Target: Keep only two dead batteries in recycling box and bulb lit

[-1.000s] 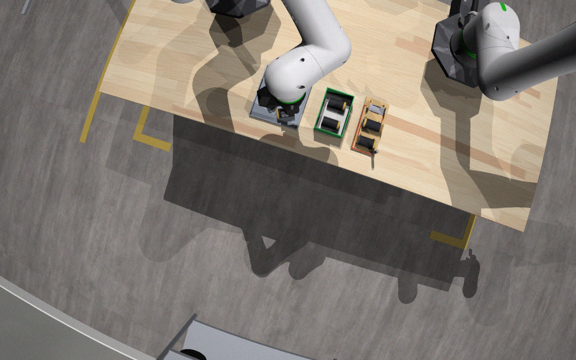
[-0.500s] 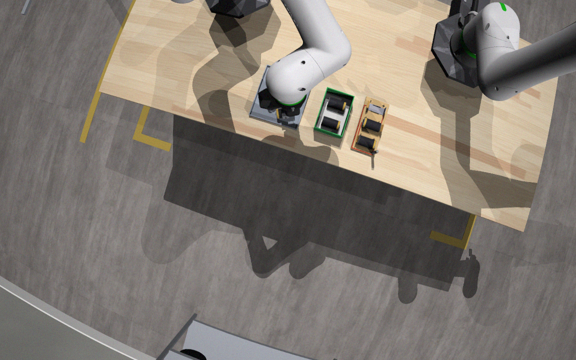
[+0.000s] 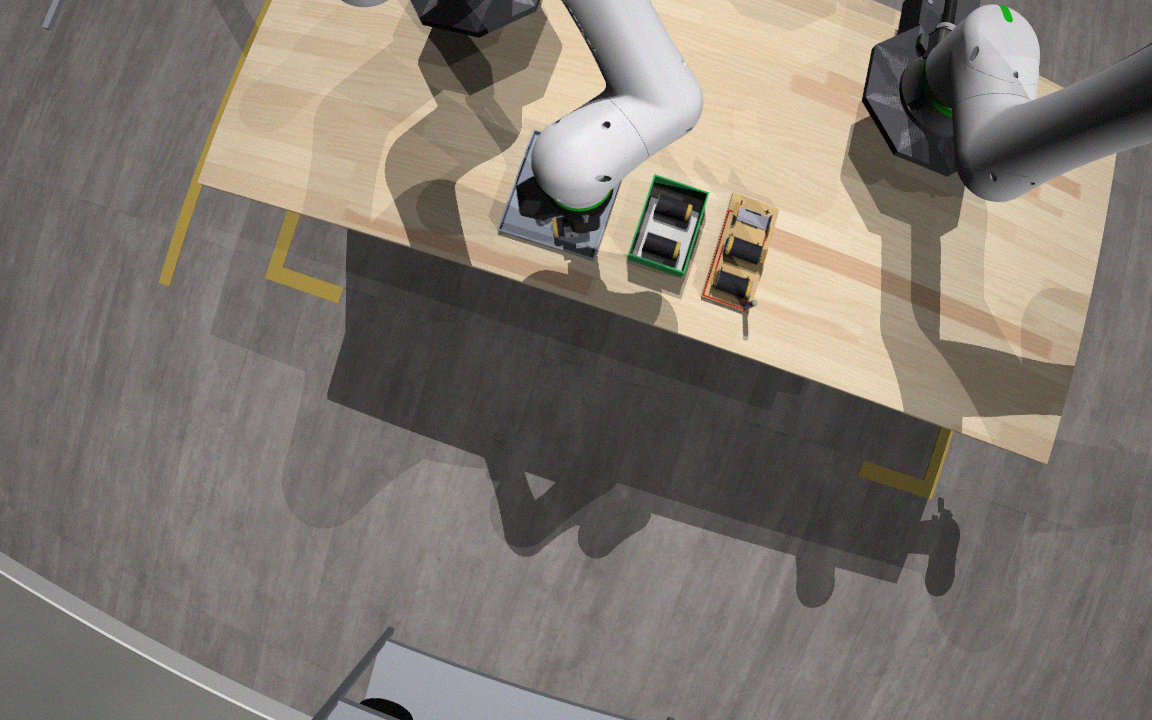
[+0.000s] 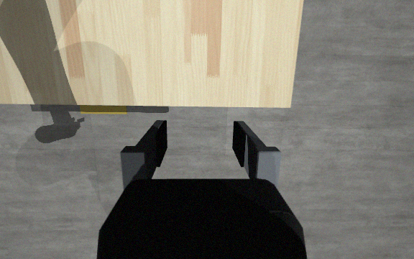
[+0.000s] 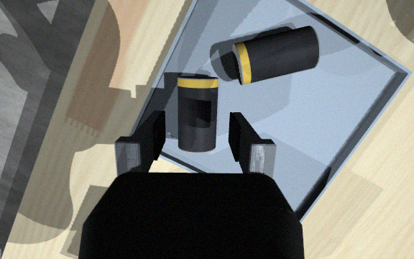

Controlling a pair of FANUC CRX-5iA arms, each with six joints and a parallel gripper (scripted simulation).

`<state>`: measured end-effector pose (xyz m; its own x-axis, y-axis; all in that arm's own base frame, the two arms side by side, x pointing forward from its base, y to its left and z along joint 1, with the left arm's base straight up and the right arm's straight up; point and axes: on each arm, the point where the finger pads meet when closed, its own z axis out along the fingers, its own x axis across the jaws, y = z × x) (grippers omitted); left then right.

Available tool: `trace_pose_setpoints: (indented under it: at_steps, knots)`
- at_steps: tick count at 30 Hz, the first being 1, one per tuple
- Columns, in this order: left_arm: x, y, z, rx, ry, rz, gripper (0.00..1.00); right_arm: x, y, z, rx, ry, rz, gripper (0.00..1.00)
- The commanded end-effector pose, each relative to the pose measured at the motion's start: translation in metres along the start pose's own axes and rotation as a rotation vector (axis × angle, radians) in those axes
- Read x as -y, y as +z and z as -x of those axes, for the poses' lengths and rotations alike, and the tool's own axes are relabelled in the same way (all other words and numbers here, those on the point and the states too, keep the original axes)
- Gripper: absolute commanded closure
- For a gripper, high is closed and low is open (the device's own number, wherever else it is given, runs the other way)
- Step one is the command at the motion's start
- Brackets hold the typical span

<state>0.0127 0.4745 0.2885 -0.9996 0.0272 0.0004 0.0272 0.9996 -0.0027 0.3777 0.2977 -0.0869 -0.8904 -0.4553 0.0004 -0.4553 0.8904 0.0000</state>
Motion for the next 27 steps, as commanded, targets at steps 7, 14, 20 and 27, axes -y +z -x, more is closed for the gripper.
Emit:
trace_pose_setpoints:
  at_steps: [7, 14, 20, 27]
  knots:
    - [0.000, -0.001, 0.000, 0.000, 0.000, 0.003, 0.00, 0.000, 0.002, 0.001, 0.002, 0.000, 0.000, 0.10]
    - [0.000, -0.001, 0.000, 0.000, 0.000, 0.003, 0.00, 0.000, 0.029, 0.001, 0.002, 0.000, 0.001, 0.10]
    - [0.000, -0.001, 0.000, 0.000, 0.000, 0.003, 0.00, 0.000, 0.034, 0.001, 0.002, 0.000, 0.001, 0.10]
    - [0.000, -0.001, 0.000, 0.000, 0.000, 0.003, 0.00, 0.000, 0.038, 0.001, 0.002, 0.000, 0.001, 0.10]
